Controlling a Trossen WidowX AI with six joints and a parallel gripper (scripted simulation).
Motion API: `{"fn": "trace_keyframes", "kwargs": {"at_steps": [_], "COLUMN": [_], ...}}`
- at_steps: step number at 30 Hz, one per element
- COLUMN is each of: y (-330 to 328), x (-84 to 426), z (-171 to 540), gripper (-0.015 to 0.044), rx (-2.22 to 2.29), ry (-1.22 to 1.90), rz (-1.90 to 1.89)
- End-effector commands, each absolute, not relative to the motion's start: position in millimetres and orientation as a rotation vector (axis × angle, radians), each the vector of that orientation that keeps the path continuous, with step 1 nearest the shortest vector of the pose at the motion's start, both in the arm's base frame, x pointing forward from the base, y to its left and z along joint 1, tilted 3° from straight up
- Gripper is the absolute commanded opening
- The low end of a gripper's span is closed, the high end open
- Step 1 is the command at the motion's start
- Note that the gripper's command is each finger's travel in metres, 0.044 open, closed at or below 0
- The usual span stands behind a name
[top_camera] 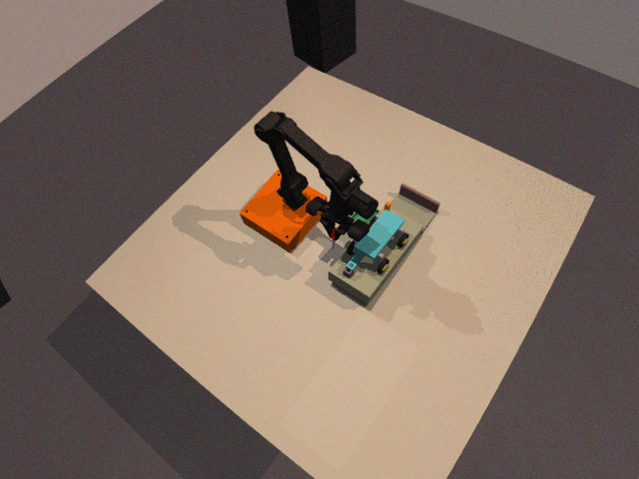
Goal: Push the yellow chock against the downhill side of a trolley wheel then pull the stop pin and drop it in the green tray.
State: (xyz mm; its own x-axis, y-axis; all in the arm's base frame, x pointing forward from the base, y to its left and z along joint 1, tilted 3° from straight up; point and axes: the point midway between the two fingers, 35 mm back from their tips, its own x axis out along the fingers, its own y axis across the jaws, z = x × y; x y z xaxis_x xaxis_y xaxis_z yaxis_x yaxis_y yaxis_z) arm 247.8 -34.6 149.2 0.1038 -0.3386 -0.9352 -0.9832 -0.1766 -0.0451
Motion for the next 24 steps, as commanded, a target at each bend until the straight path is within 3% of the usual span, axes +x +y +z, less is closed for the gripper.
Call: {"fn": "trace_keyframes", "kwargs": {"at_steps": [1,24], "y": [-23.0,62.1], "x": [244.5,231.2], "z": [144.6,125.8], "gripper": [0.0000,0.0000], "rx": [-1.629,-1.624], "ry": [1.336,1.332], "rz": [1.091,1.096]}}
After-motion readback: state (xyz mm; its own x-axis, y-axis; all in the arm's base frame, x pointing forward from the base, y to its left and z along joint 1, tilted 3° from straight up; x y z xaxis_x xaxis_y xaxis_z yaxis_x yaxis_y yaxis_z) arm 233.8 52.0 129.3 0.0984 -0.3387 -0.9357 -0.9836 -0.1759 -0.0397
